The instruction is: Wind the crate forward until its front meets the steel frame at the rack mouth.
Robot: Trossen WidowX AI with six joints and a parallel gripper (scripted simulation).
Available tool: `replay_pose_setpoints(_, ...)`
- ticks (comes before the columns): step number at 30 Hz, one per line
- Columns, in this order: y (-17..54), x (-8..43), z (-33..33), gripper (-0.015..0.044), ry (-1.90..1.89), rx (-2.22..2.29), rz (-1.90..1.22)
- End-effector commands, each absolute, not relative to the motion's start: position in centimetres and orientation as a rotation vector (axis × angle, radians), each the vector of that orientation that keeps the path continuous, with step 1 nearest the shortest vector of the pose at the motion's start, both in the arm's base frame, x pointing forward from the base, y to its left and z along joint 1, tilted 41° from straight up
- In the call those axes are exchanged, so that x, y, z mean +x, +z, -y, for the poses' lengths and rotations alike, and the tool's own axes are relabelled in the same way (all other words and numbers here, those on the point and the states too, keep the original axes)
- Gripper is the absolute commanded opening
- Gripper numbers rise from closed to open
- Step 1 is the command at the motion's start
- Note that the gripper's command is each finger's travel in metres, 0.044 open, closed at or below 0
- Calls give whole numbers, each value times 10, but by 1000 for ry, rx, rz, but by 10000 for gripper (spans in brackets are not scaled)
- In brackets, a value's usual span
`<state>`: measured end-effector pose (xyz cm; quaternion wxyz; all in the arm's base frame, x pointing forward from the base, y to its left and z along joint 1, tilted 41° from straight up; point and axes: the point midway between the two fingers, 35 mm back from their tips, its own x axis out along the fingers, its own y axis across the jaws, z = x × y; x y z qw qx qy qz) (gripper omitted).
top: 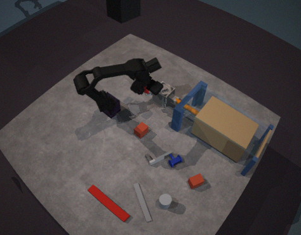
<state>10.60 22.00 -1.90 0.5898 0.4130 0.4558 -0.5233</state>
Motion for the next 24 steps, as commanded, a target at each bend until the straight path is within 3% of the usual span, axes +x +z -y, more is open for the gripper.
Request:
replay_pose_setpoints(1,-17,128,-214,0,-1208,976,-1007)
replay_pose_setpoints(24,-16,162,-218,0,-1207,977,-1006)
